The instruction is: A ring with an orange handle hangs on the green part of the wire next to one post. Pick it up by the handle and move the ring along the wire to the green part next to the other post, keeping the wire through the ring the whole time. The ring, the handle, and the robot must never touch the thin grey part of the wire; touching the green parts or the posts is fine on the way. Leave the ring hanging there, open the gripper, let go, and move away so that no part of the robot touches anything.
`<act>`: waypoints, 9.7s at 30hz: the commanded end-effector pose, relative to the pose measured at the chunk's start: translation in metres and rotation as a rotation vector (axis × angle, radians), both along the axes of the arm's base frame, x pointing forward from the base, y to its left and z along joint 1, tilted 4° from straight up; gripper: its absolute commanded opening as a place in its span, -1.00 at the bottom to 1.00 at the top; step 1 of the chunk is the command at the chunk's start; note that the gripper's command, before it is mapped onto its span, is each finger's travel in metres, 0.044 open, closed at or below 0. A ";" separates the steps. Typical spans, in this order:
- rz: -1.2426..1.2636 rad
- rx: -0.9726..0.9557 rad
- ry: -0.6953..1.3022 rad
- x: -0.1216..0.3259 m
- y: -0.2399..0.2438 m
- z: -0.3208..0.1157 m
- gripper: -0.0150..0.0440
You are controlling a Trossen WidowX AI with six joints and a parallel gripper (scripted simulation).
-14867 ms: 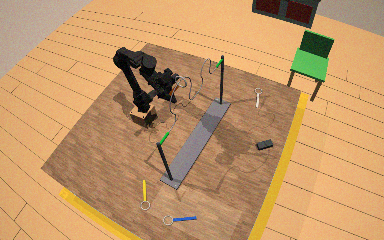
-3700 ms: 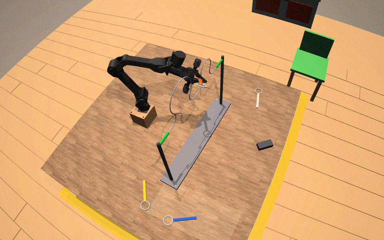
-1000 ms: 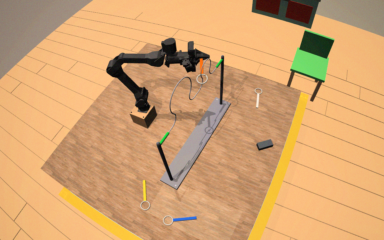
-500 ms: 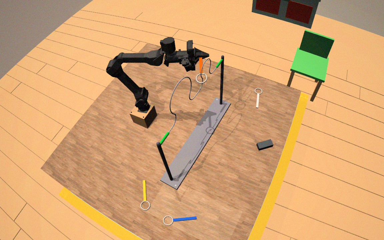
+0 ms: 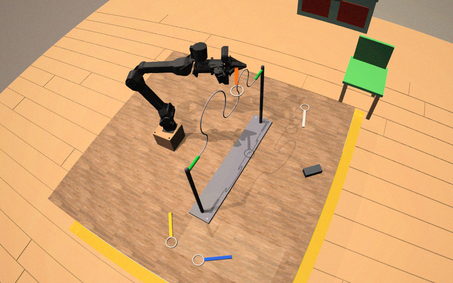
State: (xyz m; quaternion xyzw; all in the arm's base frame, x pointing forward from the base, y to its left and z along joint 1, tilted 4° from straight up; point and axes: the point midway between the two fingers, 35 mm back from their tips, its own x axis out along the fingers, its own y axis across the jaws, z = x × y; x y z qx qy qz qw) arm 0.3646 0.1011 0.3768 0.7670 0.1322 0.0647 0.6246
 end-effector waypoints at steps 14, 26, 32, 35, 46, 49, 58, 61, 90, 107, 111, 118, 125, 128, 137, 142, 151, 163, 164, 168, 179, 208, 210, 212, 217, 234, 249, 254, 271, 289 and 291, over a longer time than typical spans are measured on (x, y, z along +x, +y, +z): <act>0.014 -0.196 0.035 0.000 0.002 -0.007 -1.00; 0.021 -0.338 0.069 -0.001 0.001 -0.016 -1.00; 0.025 -0.415 0.088 -0.001 0.001 -0.021 -1.00; 0.027 -0.454 0.097 -0.002 0.000 -0.024 -1.00; 0.035 -0.621 0.137 -0.003 -0.003 -0.035 -1.00; 0.037 -0.671 0.149 -0.003 -0.005 -0.038 -1.00; 0.045 -0.843 0.191 -0.005 -0.011 -0.047 -1.00; 0.048 -0.903 0.205 -0.006 -0.013 -0.051 -1.00; 0.076 -1.498 0.348 -0.014 -0.046 -0.072 -1.00; 0.092 -1.849 0.432 -0.020 -0.069 -0.073 -1.00; 0.096 -1.931 0.452 -0.021 -0.074 -0.072 -1.00; 0.102 -2.061 0.483 -0.023 -0.082 -0.070 -1.00; 0.109 -2.207 0.518 -0.025 -0.091 -0.066 -1.00; 0.112 -2.269 0.533 -0.026 -0.094 -0.064 -1.00; 0.121 -2.456 0.578 -0.028 -0.104 -0.057 -1.00; 0.126 -2.560 0.603 -0.028 -0.109 -0.052 -1.00; 0.135 -2.747 0.648 -0.030 -0.116 -0.041 -1.00; 0.147 -2.982 0.705 -0.030 -0.123 -0.027 -1.00; 0.149 -3.003 0.710 -0.030 -0.123 -0.026 -1.00; 0.153 -3.085 0.730 -0.030 -0.124 -0.020 -1.00; 0.164 -3.302 0.784 -0.030 -0.125 -0.006 -1.00; 0.171 -3.478 0.835 -0.032 -0.132 -0.014 -1.00; 0.169 -3.453 0.830 -0.032 -0.133 -0.018 -1.00; 0.168 -3.422 0.822 -0.033 -0.134 -0.024 -1.00; 0.163 -3.327 0.800 -0.034 -0.136 -0.040 -1.00; 0.146 -2.946 0.708 -0.035 -0.128 -0.099 -1.00; 0.081 -2.645 0.525 -0.023 -0.110 -0.148 -1.00; 0.071 -2.518 0.500 -0.020 -0.097 -0.163 -1.00; 0.040 -2.115 0.423 -0.010 -0.044 -0.198 -1.00; 0.019 -1.802 0.363 0.002 0.009 -0.208 -1.00; 0.017 -1.777 0.358 0.004 0.014 -0.208 -1.00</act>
